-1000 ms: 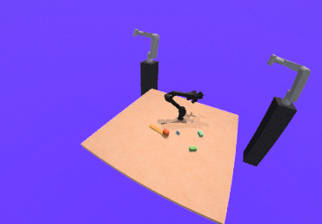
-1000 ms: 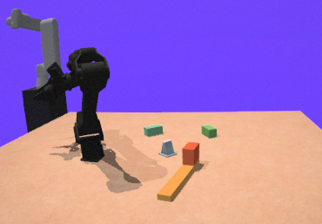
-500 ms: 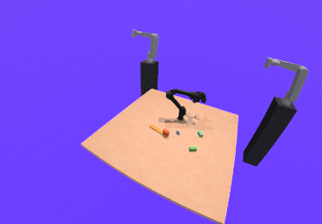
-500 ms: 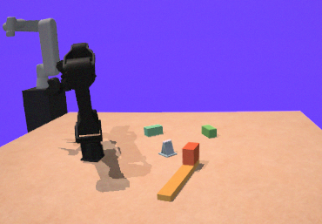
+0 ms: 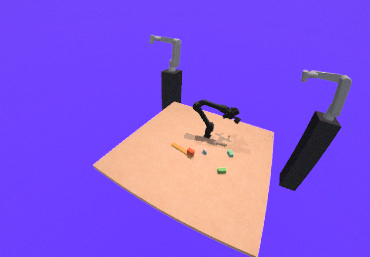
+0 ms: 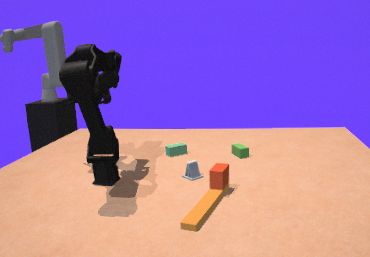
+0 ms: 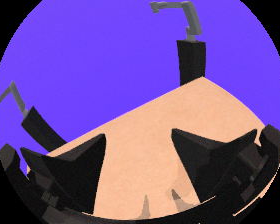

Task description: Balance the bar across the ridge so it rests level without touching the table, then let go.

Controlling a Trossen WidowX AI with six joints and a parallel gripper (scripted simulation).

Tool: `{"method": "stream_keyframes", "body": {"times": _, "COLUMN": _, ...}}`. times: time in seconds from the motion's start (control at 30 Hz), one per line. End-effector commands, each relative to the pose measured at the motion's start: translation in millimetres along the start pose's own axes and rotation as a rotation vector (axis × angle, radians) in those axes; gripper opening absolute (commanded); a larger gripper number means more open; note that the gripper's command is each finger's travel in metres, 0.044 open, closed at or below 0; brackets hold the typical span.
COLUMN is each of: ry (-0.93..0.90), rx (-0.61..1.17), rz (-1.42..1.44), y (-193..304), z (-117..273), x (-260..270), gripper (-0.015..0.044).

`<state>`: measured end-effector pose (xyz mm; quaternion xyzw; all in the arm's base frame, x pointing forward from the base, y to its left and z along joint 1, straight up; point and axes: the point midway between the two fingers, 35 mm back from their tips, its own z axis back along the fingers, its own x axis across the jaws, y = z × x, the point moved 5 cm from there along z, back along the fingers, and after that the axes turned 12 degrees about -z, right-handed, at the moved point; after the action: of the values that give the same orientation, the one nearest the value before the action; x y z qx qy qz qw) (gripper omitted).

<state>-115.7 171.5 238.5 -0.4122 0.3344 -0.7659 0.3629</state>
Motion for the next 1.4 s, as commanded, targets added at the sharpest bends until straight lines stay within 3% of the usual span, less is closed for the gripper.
{"method": "stream_keyframes", "body": {"times": 0.0, "ry": 0.076, "rx": -0.004, "rz": -0.103, "y": -2.9, "z": 8.1, "x": -14.6, "gripper": 0.0315}}
{"method": "stream_keyframes", "body": {"times": 1.37, "ry": 0.715, "rx": -0.267, "rz": -1.135, "y": 13.5, "z": 138.3, "x": -125.9, "gripper": 0.0315}}
